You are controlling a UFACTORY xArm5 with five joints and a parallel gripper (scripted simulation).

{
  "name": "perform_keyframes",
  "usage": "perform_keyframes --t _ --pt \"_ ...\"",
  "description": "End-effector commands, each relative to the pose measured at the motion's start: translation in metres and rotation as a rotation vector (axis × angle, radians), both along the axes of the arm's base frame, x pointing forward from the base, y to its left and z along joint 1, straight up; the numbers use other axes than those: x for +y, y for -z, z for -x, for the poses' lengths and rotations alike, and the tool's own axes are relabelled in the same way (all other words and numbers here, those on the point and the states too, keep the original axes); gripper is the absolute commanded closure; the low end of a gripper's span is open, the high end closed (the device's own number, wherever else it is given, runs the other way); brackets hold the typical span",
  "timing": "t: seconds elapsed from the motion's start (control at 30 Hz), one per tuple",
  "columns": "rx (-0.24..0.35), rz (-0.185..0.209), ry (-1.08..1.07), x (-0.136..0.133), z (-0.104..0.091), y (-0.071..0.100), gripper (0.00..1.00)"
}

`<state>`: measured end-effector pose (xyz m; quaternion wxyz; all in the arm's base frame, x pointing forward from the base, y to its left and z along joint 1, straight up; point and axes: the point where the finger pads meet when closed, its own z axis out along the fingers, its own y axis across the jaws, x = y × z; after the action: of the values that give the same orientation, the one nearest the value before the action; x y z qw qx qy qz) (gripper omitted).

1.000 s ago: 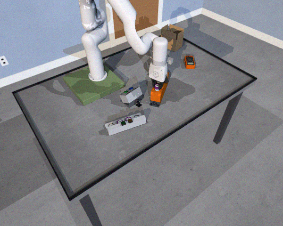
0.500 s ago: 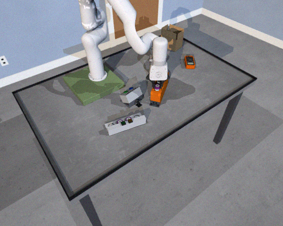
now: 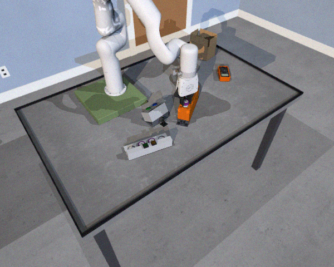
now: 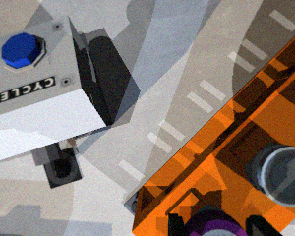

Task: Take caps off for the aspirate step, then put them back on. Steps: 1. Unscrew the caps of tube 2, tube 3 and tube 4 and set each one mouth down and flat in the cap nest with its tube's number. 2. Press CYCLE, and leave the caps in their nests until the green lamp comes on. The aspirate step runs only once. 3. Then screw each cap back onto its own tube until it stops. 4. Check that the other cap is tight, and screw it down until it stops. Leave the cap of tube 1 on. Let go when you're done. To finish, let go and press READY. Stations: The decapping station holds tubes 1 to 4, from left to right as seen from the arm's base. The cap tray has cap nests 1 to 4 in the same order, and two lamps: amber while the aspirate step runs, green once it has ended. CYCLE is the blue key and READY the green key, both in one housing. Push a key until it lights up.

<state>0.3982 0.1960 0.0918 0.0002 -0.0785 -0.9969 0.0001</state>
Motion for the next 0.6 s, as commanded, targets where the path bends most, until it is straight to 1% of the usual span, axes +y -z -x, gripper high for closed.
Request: perform_keyframes --t 0.0,0.33,0.43,0.5,0.57 --pt "-0.003 -0.003 -0.008 0.0005 -0.0011 -0.0012 0.54" --pt "-0.003 -0.003 -0.008 0.0005 -0.0011 -0.0012 0.54" --pt "-0.002 -0.003 0.242 0.0005 -0.0011 -0.0012 0.54" --pt "-0.002 -0.003 0.242 0.0005 -0.0011 -0.0012 0.54" --pt "-0.002 -0.003 0.391 0.0005 -0.0011 -0.0012 0.54"
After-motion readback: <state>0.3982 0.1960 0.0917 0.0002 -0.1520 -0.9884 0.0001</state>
